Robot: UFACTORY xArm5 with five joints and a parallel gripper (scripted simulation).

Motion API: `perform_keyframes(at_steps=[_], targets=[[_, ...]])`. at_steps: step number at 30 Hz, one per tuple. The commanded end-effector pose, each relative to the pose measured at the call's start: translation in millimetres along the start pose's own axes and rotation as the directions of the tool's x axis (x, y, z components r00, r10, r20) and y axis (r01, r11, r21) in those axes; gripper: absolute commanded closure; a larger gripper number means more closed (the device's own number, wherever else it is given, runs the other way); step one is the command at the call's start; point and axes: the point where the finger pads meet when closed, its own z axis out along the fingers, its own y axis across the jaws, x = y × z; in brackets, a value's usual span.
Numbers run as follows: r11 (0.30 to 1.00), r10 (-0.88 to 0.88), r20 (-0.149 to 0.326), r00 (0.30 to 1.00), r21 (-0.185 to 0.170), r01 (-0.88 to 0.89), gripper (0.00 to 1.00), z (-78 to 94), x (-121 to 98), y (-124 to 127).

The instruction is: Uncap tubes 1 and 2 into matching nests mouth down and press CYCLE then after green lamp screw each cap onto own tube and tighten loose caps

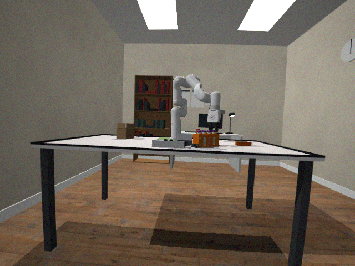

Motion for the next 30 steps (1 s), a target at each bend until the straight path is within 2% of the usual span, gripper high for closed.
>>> perform_keyframes(at_steps=[1, 4, 5, 11, 19, 29, 30], targets=[[0.961, 0.276, 0.004, 0.961, -0.005, -0.276, 0.54, -1.4, 0.1, 1.2], [0.951, 0.309, 0.004, 0.951, -0.005, -0.309, 0.54, -1.4, 0.1, 1.2], [0.914, 0.407, 0.004, 0.914, -0.005, -0.407, 0.54, -1.4, 0.1, 1.2], [0.815, 0.58, 0.002, 0.815, -0.006, -0.58, 0.54, -1.4, 0.1, 1.2], [0.62, 0.784, 0.0, 0.62, -0.006, -0.784, 0.54, -1.4, 0.1, 1.2], [0.602, 0.799, 0.001, 0.602, -0.006, -0.799, 0.54, -1.4, 0.1, 1.2], [0.602, 0.799, 0.001, 0.602, -0.006, -0.799, 1.0, -1.4, 0.1, 1.2]])
